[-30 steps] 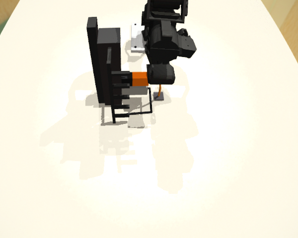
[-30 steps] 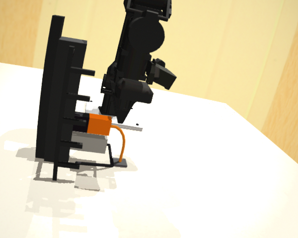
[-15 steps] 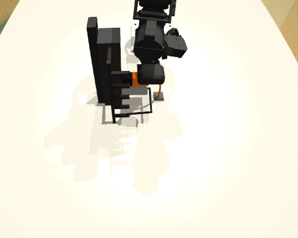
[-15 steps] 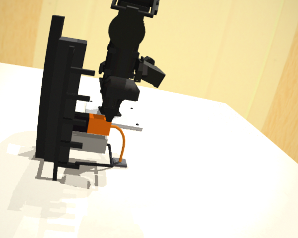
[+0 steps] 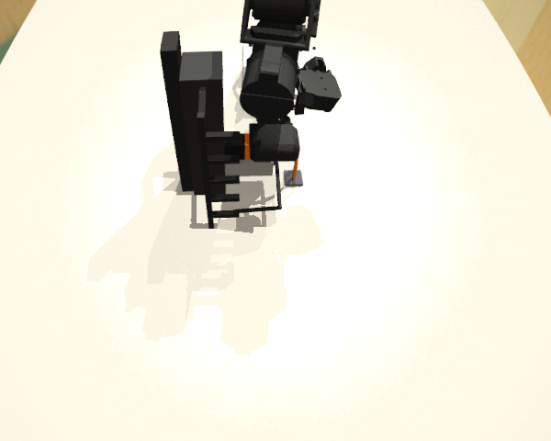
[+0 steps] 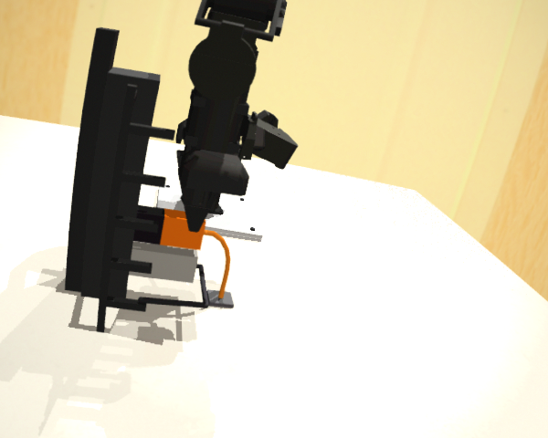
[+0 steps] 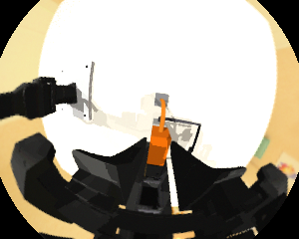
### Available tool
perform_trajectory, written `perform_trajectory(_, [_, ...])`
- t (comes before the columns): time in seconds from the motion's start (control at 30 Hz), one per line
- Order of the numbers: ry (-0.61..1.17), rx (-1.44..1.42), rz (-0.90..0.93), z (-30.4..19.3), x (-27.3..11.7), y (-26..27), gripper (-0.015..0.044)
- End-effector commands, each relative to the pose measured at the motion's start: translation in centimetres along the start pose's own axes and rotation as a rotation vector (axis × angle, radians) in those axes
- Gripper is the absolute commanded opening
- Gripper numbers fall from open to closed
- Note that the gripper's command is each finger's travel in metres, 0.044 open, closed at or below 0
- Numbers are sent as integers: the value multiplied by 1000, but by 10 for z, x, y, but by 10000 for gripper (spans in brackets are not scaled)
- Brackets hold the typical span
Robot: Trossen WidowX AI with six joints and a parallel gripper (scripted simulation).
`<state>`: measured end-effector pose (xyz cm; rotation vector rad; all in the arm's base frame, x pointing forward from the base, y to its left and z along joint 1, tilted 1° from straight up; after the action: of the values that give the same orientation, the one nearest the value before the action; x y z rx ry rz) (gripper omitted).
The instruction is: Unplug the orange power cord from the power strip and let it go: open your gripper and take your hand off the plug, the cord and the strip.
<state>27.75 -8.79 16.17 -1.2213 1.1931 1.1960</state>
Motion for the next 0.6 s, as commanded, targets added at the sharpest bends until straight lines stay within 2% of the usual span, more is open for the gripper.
perform_trajectory(0.0, [0, 0, 0, 0, 0, 0, 134])
perform_trajectory(0.1, [0, 0, 0, 0, 0, 0, 55])
perform_trajectory(0.37, [0, 0, 0, 0, 0, 0, 2])
perform_trajectory(0.57, [-1, 0, 0, 5, 0, -1, 0])
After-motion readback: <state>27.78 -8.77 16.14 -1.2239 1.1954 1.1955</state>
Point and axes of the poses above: the point midway between the two fingers, 35 mm back from their tips, its own x axis out along the fingers, its own y axis across the jaws, z = x × y, the point moved 4 cm from there along -x, back along the fingers, and after that the axes turned 8 degrees about -x, right-handed, at the moved point
